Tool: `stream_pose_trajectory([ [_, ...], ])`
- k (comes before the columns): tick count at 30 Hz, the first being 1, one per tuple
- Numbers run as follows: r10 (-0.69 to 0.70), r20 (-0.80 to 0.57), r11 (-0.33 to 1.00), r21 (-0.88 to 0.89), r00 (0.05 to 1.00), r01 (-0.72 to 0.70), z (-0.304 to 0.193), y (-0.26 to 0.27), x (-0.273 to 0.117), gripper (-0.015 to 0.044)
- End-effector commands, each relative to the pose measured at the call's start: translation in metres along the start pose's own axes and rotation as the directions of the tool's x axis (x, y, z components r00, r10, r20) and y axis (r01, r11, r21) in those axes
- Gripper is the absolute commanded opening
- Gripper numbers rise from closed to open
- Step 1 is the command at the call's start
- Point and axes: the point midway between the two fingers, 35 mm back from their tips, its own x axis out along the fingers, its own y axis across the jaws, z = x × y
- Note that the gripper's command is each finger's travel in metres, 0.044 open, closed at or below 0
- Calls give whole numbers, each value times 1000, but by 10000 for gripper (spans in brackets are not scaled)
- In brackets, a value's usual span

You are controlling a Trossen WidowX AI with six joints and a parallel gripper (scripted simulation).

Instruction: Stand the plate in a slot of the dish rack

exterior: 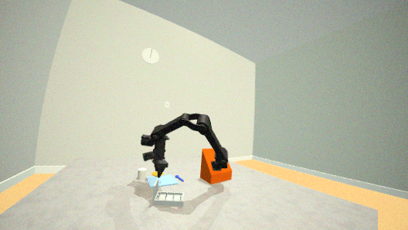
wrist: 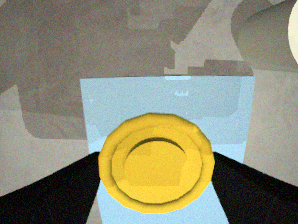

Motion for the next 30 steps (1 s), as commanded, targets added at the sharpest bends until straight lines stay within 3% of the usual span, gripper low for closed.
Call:
stream_pose_trajectory([
  [1,-7,5,1000,-6,1000,7,4,-2,-17,0],
  [30,-6,2,1000,-6,1000,6,10,-6,-130,0],
])
